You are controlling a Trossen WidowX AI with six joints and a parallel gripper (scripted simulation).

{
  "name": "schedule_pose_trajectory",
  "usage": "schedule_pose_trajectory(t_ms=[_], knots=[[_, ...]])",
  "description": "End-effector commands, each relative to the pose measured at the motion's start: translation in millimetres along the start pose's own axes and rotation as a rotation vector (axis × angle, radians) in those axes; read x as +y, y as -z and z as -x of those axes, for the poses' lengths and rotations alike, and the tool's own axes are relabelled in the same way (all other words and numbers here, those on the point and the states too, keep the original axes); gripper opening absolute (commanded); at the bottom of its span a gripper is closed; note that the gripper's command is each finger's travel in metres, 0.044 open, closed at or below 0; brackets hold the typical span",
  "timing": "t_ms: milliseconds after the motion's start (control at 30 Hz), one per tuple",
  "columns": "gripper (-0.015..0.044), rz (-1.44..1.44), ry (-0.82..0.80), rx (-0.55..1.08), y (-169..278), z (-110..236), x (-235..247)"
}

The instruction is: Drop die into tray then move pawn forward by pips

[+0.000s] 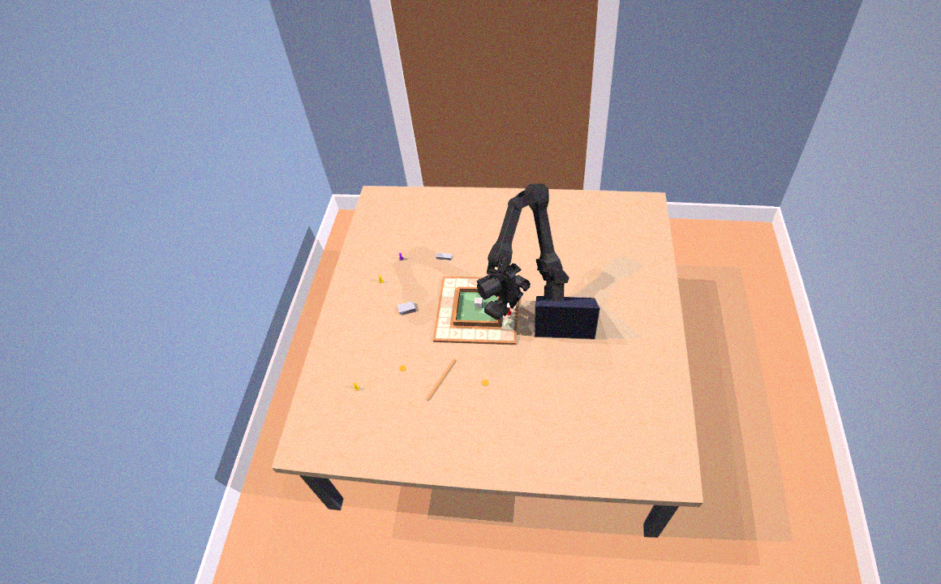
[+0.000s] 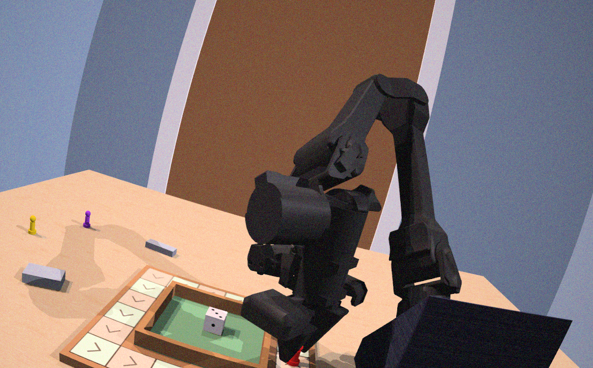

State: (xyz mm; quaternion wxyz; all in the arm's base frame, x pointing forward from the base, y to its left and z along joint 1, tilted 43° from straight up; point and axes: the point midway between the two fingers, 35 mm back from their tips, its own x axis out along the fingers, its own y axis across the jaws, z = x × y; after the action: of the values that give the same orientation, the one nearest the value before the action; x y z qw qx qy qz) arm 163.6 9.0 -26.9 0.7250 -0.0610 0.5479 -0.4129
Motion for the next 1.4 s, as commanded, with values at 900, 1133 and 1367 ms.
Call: schedule_pose_trajectory(t_ms=[900, 1133, 1367], knots=[[0.0, 0.018, 0.004, 0.008, 0.1, 62.8, 8.7], [0.0, 0.018, 0.008, 0.008, 3.3, 103.3, 4.7], [0.0, 0.017, 0.012, 0.006, 5.1, 123.3, -0.5]])
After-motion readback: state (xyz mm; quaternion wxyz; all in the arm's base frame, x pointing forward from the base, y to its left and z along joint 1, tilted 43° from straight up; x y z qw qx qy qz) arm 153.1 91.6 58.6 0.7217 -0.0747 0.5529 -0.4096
